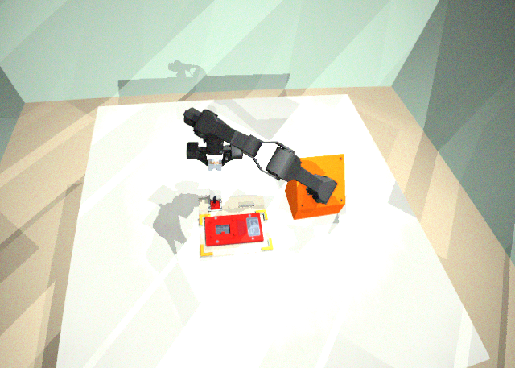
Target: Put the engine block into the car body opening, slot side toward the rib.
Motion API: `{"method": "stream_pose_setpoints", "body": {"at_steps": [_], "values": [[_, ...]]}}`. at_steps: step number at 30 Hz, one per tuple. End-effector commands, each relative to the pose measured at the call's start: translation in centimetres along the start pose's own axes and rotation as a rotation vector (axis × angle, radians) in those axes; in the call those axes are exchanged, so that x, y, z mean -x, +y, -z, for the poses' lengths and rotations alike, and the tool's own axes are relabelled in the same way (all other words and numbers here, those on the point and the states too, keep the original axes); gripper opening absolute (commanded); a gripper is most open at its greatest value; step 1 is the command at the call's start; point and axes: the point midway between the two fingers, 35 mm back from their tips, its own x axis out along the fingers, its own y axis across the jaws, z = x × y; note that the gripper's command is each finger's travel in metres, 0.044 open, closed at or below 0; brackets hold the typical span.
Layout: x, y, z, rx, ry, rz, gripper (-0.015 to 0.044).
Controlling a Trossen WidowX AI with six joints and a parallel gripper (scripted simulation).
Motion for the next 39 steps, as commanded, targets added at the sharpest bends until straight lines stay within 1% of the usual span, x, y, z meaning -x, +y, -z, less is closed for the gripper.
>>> {"method": "stream_pose_setpoints", "body": {"at_steps": [1, 5, 12, 16, 32, 39], "values": [[-1.3, -0.3, -1.7, -0.006, 0.004, 0.015, 0.0], [-1.3, -0.3, -1.7, -0.006, 0.0, 0.015, 0.0], [-1.0, -0.4, -1.1, -0.005, -0.067, 0.018, 0.0], [-1.2, -0.4, -0.7, -0.004, -0.167, 0.026, 0.0], [-2.0, -0.4, 1.0, -0.001, -0.698, 0.022, 0.0], [-2.0, -0.3, 1.1, -0.001, -0.721, 0.018, 0.0]]}}
